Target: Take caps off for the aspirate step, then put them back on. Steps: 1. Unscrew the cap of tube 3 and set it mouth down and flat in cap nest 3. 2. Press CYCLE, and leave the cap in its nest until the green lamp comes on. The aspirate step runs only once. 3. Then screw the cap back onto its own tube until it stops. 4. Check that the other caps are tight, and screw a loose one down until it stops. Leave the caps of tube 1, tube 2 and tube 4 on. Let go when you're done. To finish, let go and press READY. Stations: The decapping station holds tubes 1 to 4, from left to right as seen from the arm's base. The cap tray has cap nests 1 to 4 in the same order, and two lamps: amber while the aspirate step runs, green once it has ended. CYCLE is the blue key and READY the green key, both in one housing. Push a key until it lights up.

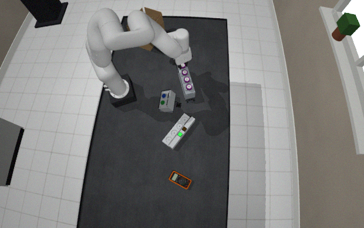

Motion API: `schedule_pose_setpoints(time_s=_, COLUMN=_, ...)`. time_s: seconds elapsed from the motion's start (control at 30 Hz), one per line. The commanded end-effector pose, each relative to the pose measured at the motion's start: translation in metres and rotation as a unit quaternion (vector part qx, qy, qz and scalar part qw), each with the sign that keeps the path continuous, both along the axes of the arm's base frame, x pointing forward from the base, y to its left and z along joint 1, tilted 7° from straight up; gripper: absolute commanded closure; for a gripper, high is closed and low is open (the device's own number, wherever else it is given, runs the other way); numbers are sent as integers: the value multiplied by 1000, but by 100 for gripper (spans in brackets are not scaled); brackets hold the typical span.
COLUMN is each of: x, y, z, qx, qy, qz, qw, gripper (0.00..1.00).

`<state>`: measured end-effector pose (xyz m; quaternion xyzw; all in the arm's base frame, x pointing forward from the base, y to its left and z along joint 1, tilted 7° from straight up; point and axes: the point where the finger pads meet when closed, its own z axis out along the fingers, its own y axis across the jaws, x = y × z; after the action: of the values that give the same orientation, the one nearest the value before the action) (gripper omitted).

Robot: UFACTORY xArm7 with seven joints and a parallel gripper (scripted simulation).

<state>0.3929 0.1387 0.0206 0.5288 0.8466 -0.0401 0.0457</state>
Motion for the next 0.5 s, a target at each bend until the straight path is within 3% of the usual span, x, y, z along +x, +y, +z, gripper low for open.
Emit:
schedule_pose_setpoints(time_s=0.0, x=1, y=1, z=1, qx=1, qy=-2, qz=0, qw=1000, gripper=100)
schedule_pose_setpoints(time_s=0.47, x=1, y=1, z=1, qx=4, qy=-12, qz=-89, qw=996, gripper=100)
